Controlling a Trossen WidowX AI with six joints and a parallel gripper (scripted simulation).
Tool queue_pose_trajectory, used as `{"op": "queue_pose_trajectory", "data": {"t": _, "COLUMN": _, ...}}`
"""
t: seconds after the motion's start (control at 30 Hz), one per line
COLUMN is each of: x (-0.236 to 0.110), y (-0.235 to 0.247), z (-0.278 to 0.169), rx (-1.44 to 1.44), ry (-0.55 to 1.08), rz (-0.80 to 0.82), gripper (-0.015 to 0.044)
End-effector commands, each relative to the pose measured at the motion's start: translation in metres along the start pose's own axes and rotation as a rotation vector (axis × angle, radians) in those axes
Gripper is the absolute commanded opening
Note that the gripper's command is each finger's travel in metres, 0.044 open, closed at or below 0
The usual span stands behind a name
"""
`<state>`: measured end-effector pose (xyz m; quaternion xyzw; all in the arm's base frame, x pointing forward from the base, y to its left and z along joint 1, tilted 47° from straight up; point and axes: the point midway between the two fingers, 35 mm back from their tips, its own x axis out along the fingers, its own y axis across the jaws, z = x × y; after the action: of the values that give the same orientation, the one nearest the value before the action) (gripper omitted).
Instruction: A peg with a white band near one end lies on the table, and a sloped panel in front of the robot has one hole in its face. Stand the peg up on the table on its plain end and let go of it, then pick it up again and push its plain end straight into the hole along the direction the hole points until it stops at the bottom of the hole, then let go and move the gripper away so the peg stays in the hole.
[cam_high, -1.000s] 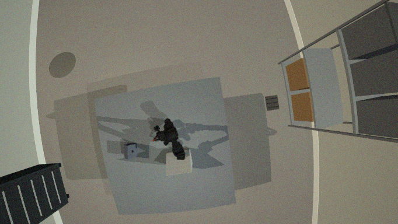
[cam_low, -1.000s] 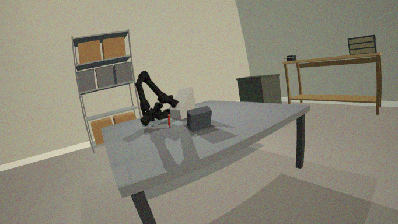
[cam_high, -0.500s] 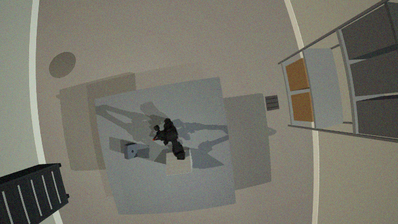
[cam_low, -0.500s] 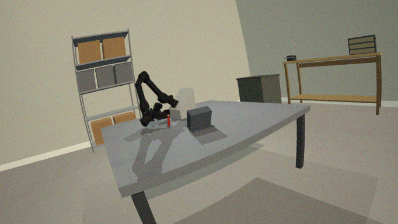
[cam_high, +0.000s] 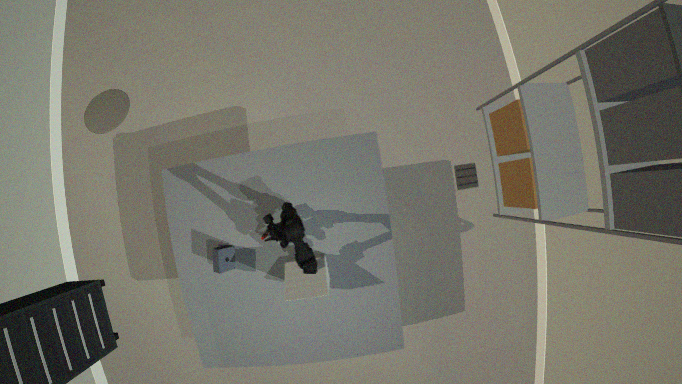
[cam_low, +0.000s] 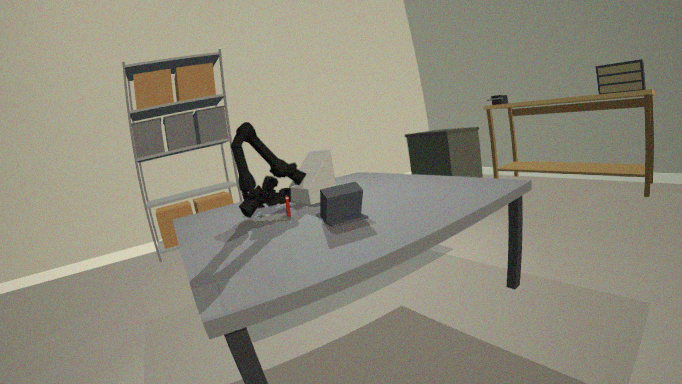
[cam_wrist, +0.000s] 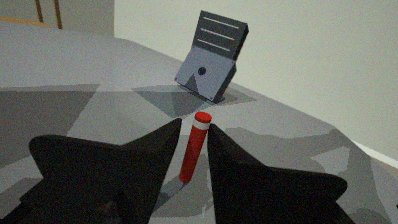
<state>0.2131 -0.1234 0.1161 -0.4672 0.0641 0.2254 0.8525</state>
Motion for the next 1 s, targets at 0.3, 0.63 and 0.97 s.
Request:
{"op": "queue_pose_trajectory", "data": {"t": 0.3, "x": 0.0001, "y": 0.0002, "z": 0.0000, "rx": 0.001, "ry": 0.000, "rz": 0.000, "gripper": 0.0130}}
{"op": "queue_pose_trajectory", "data": {"t": 0.63, "x": 0.0001, "y": 0.0002, "z": 0.0000, "rx": 0.001, "ry": 0.000, "rz": 0.000, "gripper": 0.0156}}
{"op": "queue_pose_trajectory", "data": {"t": 0.97, "x": 0.0001, "y": 0.0002, "z": 0.0000, "rx": 0.001, "ry": 0.000, "rz": 0.000, "gripper": 0.0419}}
